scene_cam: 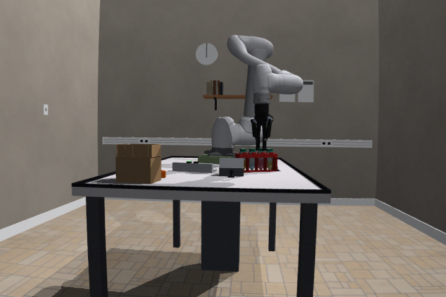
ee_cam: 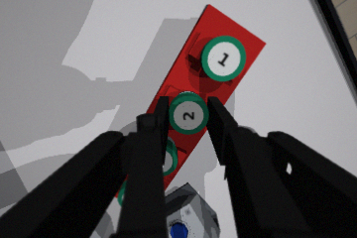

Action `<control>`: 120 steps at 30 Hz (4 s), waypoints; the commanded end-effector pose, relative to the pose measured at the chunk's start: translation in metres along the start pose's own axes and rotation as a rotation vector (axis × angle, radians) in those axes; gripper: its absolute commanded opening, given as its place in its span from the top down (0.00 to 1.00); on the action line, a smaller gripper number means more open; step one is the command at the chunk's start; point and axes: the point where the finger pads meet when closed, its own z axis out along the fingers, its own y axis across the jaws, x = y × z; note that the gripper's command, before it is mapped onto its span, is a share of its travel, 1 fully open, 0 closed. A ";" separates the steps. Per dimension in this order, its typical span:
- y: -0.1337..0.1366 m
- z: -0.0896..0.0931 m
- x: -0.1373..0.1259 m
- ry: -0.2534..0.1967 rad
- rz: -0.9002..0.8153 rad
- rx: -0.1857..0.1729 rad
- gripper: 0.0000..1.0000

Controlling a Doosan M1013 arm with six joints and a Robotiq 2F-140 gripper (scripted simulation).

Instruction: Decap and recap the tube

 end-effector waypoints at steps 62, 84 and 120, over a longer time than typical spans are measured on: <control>0.000 -0.001 0.000 0.001 0.806 -0.001 0.59; 0.000 -0.001 0.000 0.000 0.006 -0.001 0.59; 0.000 -0.001 0.000 0.001 0.599 -0.001 0.70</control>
